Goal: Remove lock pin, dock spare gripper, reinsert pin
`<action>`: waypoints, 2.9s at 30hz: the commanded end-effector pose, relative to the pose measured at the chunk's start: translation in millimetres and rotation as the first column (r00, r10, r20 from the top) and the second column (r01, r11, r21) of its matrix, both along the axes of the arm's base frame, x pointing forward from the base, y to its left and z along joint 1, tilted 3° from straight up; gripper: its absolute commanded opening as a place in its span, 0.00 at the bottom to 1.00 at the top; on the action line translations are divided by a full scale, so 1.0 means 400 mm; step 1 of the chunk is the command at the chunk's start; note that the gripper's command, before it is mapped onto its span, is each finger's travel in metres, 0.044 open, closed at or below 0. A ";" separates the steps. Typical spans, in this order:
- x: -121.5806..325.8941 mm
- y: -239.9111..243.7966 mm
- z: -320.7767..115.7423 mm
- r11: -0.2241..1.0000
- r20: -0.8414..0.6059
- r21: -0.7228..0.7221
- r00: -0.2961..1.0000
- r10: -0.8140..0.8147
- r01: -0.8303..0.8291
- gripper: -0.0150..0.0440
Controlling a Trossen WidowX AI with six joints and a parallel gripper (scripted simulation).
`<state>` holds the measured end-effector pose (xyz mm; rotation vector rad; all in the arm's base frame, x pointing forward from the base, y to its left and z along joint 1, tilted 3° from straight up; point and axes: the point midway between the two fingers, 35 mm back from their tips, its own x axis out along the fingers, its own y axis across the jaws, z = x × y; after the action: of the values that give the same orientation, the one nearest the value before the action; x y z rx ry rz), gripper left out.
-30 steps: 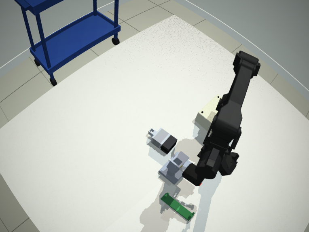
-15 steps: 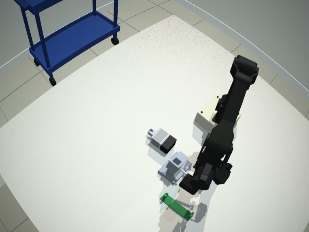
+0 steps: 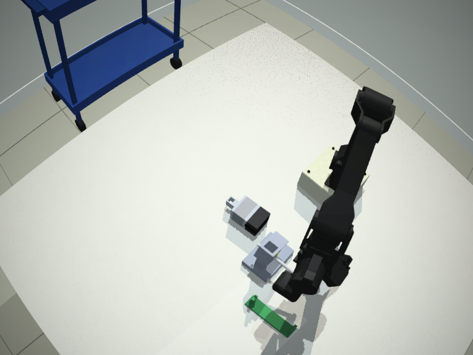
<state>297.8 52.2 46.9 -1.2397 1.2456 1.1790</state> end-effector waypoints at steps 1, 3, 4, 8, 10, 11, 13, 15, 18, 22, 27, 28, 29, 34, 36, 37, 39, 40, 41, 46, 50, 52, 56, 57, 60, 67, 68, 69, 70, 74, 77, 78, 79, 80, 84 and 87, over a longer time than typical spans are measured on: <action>-0.005 0.001 -0.027 1.000 -0.011 0.004 1.000 -0.003 0.003 0.76; -0.005 0.001 -0.035 1.000 -0.011 0.003 1.000 -0.003 0.003 0.76; -0.005 0.001 -0.039 1.000 -0.011 0.003 1.000 -0.003 0.003 0.76; -0.006 0.001 -0.056 1.000 -0.011 0.003 1.000 -0.003 0.003 0.76; -0.006 0.001 -0.064 1.000 -0.011 0.003 1.000 -0.003 0.003 0.76; -0.006 0.001 -0.068 1.000 -0.011 0.003 1.000 -0.003 0.003 0.76; -0.006 0.001 -0.076 1.000 -0.011 0.003 1.000 -0.003 0.003 0.76; -0.007 0.001 -0.084 1.000 -0.011 0.003 1.000 -0.003 0.003 0.76; -0.008 0.001 -0.096 1.000 -0.011 0.003 1.000 -0.003 0.003 0.76; -0.009 0.001 -0.111 1.000 -0.011 0.003 1.000 -0.003 0.003 0.76; -0.010 0.001 -0.114 1.000 -0.011 0.003 1.000 -0.003 0.003 0.76; -0.010 0.001 -0.114 1.000 -0.011 0.003 1.000 -0.003 0.003 0.76; -0.010 0.001 -0.114 1.000 -0.011 0.003 1.000 -0.003 0.003 0.76; -0.010 0.001 -0.114 1.000 -0.011 0.003 1.000 -0.003 0.003 0.67; -0.010 0.001 -0.114 1.000 -0.011 0.003 1.000 -0.003 0.003 0.58; -0.010 0.001 -0.114 1.000 -0.011 0.003 1.000 -0.003 0.003 0.54; -0.010 0.001 -0.114 1.000 -0.011 0.003 1.000 -0.003 0.003 0.45; -0.010 0.001 -0.114 1.000 -0.011 0.003 1.000 -0.003 0.003 0.41; -0.010 0.001 -0.114 1.000 -0.011 0.003 1.000 -0.003 0.003 0.36; -0.010 0.001 -0.114 1.000 -0.011 0.003 1.000 -0.003 0.003 0.25; -0.009 0.001 -0.114 1.000 -0.011 0.003 1.000 -0.003 0.003 0.25; -0.009 0.001 -0.114 1.000 -0.011 0.003 1.000 -0.003 0.003 0.25; -0.008 0.002 -0.111 1.000 -0.011 0.024 1.000 -0.012 0.012 0.25; -0.007 0.003 -0.109 0.999 -0.010 0.038 1.000 -0.018 0.019 0.25; -0.003 0.006 -0.102 0.996 -0.009 0.083 0.999 -0.037 0.038 0.25; 0.005 0.016 -0.087 0.985 -0.006 0.159 0.997 -0.071 0.071 0.25; 0.005 0.019 -0.086 0.984 -0.005 0.163 0.997 -0.072 0.072 0.25; 0.006 0.022 -0.085 0.983 -0.004 0.166 0.997 -0.073 0.072 0.25; 0.006 0.023 -0.085 0.983 -0.004 0.168 0.997 -0.073 0.073 0.25; 0.007 0.028 -0.083 0.983 -0.004 0.171 0.997 -0.074 0.073 0.25; 0.009 0.034 -0.080 0.982 -0.004 0.172 0.997 -0.074 0.073 0.25; 0.009 0.035 -0.079 0.982 -0.004 0.173 0.997 -0.074 0.073 0.25; 0.010 0.036 -0.079 0.982 -0.004 0.173 0.997 -0.074 0.073 0.25; 0.010 0.037 -0.079 0.982 -0.004 0.173 0.997 -0.074 0.073 0.25; 0.010 0.044 -0.077 0.982 -0.001 0.172 0.997 -0.074 0.073 0.25; 0.010 0.048 -0.076 0.982 0.000 0.172 0.997 -0.074 0.073 0.25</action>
<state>302.2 67.9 15.8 -1.0673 1.1501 1.1999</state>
